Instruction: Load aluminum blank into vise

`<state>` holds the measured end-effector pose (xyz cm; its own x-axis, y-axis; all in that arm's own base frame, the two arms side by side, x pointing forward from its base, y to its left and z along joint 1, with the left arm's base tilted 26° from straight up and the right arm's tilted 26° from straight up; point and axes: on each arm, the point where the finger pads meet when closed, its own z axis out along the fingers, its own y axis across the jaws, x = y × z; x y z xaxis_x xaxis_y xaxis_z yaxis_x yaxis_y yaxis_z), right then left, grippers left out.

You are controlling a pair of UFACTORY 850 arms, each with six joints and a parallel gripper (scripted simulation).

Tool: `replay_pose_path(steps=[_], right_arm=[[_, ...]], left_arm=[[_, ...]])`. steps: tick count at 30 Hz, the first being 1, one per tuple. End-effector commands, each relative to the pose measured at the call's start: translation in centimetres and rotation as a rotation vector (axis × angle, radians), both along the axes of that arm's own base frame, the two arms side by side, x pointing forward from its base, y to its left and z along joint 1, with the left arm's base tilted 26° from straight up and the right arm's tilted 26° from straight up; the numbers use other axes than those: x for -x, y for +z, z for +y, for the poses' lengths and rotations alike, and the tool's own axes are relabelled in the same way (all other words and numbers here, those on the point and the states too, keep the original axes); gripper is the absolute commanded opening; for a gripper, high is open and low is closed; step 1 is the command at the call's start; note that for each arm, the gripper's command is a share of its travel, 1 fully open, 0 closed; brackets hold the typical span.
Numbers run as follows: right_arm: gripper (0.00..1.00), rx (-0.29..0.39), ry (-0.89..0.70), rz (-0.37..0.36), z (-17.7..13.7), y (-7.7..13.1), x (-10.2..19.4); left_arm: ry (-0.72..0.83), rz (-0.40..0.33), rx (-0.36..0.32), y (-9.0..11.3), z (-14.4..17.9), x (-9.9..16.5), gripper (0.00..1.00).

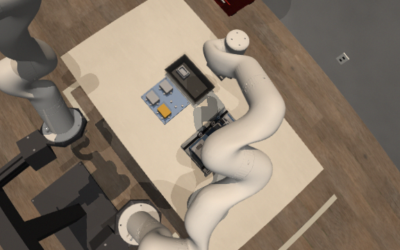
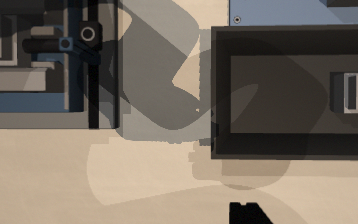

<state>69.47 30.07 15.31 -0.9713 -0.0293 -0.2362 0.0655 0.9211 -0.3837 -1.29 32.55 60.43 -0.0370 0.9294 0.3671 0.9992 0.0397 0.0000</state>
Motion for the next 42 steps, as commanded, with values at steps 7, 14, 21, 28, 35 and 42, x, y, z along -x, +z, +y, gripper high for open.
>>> replay_pose_path(steps=[7, 14, 21, 28, 35, 42], right_arm=[[0.0, -0.009, 0.009, -0.012, -6.9, 2.6, 1.7], [0.0, -0.012, 0.01, -0.008, -10.6, 3.6, 3.4], [0.0, -0.016, 0.012, -0.003, -13.9, 4.3, 5.4], [0.0, -0.02, 0.013, 0.001, -16.4, 4.8, 7.2], [0.0, -0.02, 0.013, 0.001, -16.4, 4.8, 7.2], [0.0, -0.02, 0.013, 0.001, -16.4, 4.8, 7.2]], left_arm=[[0.0, 0.0, -0.002, 0.1, 0.0, 0.0, 1.0], [0.0, 0.0, -0.002, 0.1, 0.0, 0.0, 1.0], [0.0, 0.0, -0.002, 0.1, 0.0, 0.0, 1.0], [0.0, 0.0, -0.002, 0.1, 0.0, 0.0, 1.0], [0.0, 0.0, -0.002, 0.1, 0.0, 0.0, 1.0], [0.0, 0.0, -0.002, 0.1, 0.0, 0.0, 1.0]])
